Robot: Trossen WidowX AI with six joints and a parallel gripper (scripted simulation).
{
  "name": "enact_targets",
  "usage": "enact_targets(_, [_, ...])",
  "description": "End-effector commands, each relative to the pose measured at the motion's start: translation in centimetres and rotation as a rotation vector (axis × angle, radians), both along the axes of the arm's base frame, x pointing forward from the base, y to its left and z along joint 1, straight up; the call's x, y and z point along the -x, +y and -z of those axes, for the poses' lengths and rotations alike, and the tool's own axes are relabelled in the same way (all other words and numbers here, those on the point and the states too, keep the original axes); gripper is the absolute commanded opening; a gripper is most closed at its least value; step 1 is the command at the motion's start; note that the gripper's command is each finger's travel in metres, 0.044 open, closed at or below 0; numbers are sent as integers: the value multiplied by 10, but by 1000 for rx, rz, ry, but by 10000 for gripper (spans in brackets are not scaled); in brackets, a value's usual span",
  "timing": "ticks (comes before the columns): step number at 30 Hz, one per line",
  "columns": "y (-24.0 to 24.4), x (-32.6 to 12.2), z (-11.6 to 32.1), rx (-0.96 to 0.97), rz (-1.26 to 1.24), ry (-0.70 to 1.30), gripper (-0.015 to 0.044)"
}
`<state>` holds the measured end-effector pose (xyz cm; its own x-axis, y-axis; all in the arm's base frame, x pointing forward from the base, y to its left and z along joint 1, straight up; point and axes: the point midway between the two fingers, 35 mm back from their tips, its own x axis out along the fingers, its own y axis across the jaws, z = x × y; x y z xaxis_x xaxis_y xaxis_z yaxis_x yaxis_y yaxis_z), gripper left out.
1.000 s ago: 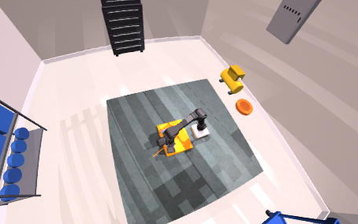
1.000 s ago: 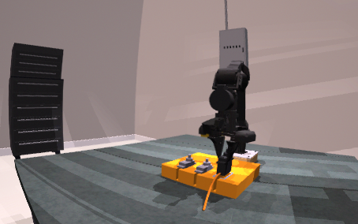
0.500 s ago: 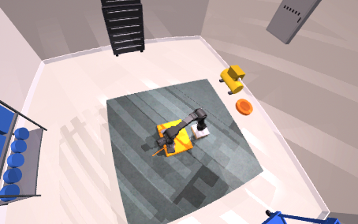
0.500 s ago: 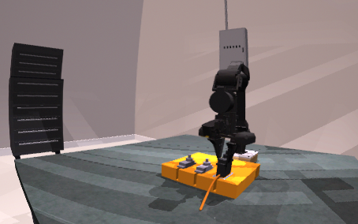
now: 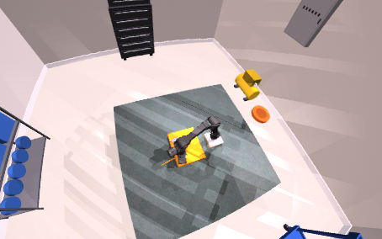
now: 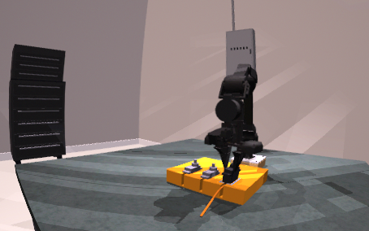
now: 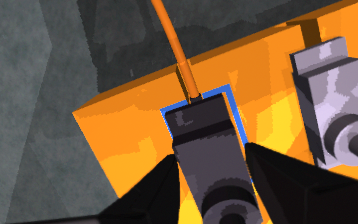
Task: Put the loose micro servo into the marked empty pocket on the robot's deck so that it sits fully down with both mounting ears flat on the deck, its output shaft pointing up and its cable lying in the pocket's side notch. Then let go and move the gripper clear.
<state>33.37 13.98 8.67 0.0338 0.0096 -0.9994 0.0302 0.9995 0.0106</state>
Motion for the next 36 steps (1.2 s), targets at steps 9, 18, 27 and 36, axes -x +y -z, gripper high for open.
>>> enact_targets(9, [0,0,10,-2,10,0,0])
enact_targets(18, [0,0,17,-2,10,0,0])
enact_targets(27, [0,-1,25,-2,10,0,0])
enact_targets(36, [-1,-1,26,-2,10,0,131])
